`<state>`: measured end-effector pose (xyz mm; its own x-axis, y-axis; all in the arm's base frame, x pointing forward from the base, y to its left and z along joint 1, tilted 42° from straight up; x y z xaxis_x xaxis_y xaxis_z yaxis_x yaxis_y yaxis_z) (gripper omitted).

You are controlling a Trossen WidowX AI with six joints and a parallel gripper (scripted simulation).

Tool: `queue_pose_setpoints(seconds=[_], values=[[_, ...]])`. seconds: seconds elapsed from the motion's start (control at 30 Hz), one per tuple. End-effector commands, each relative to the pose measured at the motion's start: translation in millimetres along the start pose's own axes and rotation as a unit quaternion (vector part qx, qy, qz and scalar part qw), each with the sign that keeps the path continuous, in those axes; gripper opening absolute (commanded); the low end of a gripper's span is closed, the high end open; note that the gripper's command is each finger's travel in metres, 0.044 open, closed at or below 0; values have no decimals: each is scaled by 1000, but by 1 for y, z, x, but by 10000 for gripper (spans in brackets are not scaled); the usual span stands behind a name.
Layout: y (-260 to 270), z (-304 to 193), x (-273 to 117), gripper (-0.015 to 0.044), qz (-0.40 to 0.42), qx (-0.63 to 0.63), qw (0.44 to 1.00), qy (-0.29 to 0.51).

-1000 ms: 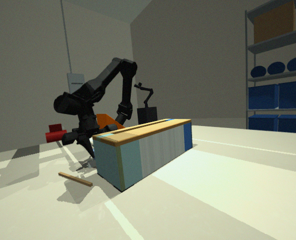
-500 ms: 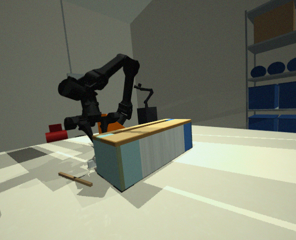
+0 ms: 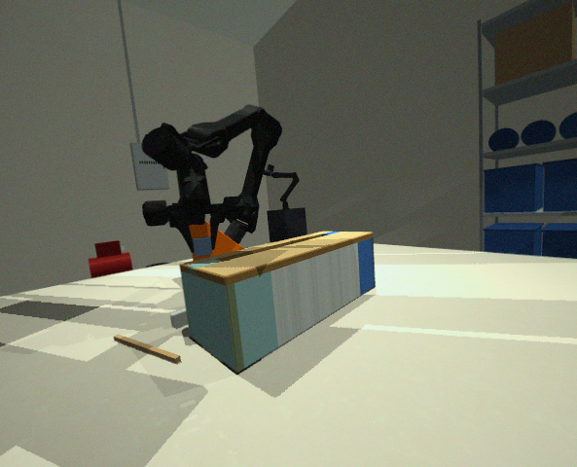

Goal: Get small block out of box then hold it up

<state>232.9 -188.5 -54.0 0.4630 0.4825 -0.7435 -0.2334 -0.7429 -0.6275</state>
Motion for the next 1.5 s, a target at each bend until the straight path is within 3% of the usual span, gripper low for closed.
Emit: queue_pose_setpoints(seconds=[0.0, 0.47, 1.47], values=[[-7, 3, -12, 0, 16, 33, 999, 5], [-31, 13, -45, 0, 61, 136, 988, 28], [-31, 13, -45, 0, 62, 138, 988, 28]])
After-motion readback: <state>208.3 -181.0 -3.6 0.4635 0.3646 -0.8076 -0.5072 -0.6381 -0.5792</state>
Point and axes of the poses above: the point midway between the two fingers, 35 mm back from their tips, its own x axis out along the fingers, its own y axis across the jaws, z = x × y, the point moved 1 cm from there along -x, back along the fingers, and after that the axes turned 2 degrees about -x, right-handed, at the moved point
